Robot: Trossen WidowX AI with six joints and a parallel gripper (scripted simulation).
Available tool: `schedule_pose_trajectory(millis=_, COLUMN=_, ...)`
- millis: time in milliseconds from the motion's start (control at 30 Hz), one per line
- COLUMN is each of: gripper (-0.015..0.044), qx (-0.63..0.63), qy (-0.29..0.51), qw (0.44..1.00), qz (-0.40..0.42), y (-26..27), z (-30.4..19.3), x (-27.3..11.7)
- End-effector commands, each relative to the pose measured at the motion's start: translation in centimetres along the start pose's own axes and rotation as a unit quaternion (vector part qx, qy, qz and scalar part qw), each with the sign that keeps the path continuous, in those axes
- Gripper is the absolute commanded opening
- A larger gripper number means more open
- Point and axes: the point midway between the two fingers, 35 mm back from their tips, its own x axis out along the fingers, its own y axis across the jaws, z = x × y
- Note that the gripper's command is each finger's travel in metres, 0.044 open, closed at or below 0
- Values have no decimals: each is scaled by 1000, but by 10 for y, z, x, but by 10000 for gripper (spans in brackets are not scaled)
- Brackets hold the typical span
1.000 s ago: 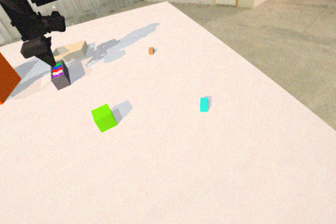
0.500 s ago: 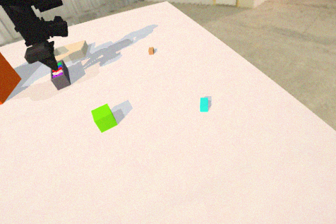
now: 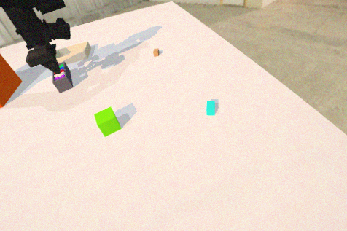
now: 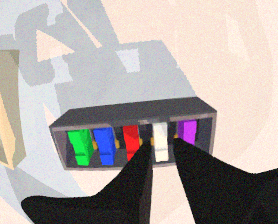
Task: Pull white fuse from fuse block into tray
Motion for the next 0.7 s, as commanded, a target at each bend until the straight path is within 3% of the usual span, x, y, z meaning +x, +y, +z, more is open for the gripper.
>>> schedule_pose_trajectory(millis=0, gripper=74, qx=-4, qy=2, qw=1000, qz=-2, y=0, z=-2, x=4)
schedule_pose_trajectory(millis=667, gripper=74, qx=-4, qy=2, qw=1000, qz=-3, y=0, z=-2, x=11)
